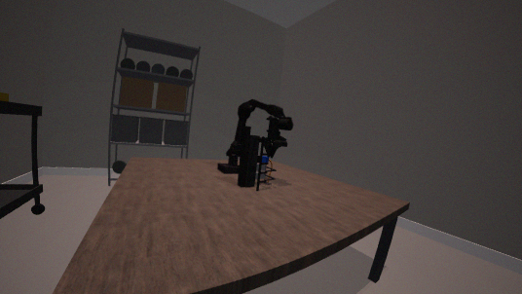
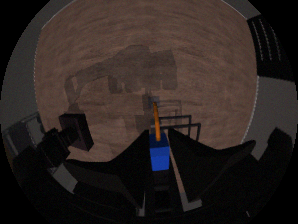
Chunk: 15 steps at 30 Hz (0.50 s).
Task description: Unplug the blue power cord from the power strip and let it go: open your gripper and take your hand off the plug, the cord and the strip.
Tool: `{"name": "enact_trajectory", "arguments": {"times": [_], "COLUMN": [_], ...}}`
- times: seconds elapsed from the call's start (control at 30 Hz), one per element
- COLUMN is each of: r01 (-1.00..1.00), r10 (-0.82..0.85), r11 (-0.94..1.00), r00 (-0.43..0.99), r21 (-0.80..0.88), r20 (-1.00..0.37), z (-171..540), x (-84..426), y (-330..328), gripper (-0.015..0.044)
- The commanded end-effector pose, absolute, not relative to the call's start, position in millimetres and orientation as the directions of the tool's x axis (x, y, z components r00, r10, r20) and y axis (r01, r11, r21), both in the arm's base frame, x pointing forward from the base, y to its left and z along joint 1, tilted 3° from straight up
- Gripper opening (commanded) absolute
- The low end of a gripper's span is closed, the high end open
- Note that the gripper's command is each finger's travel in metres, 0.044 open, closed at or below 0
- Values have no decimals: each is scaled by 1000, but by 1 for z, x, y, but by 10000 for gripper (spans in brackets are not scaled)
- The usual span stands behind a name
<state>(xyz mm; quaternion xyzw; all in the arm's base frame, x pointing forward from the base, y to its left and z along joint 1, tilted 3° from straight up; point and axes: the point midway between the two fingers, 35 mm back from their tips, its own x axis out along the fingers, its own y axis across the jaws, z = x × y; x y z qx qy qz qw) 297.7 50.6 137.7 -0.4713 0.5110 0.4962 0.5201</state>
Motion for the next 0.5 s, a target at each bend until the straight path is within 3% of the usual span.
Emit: {"name": "enact_trajectory", "arguments": {"times": [0.0, 0.17, 0.47], "r01": [-998, -998, -998], "r10": [35, 35, 35], "r11": [63, 63, 63], "r00": [-15, -15, -15], "r21": [17, 17, 17], "r20": [-999, -999, -999], "z": [138, 138, 138], "x": [298, 298, 298], "y": [51, 51, 51], "gripper": [26, 158, 160]}}
